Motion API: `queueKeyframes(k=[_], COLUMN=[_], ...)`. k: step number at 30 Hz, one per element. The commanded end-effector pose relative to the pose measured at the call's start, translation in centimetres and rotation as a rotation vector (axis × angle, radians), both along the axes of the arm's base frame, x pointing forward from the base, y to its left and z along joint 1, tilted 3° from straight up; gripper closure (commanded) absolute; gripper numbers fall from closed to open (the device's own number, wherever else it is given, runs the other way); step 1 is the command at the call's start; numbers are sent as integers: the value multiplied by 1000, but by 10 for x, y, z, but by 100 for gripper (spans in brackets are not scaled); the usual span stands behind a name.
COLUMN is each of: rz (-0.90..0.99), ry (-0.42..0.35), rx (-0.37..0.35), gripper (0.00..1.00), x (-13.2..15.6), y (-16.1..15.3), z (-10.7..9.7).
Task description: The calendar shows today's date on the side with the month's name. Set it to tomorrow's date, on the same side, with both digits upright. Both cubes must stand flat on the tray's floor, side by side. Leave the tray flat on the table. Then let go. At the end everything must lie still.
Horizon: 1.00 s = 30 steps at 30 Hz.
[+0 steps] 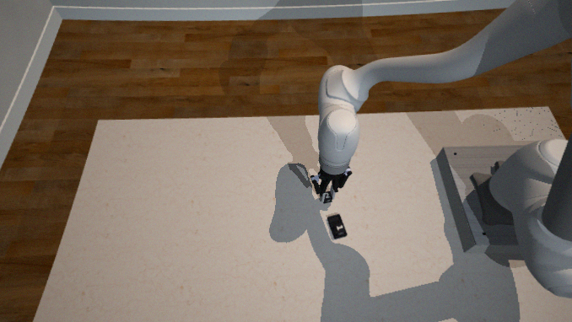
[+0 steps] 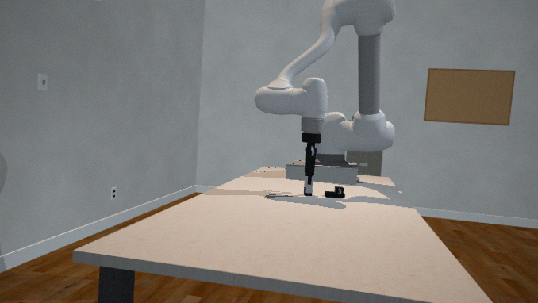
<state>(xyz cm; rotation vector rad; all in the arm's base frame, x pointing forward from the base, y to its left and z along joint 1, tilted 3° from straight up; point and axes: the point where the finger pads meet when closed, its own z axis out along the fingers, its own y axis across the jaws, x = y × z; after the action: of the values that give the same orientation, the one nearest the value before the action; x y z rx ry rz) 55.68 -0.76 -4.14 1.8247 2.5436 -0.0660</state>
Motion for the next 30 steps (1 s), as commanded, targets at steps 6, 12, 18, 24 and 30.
queueKeyframes(k=[6,12,18,24,30], rz=[0,0,0,0,0], ry=[-2,-2,-2,-2,-2], rx=[-4,-4,-4,-4,-4], gripper=[84,84,84,84,84], x=[0,1,1,2,2], y=[-2,-1,1,2,2], z=[3,29,74,93,97])
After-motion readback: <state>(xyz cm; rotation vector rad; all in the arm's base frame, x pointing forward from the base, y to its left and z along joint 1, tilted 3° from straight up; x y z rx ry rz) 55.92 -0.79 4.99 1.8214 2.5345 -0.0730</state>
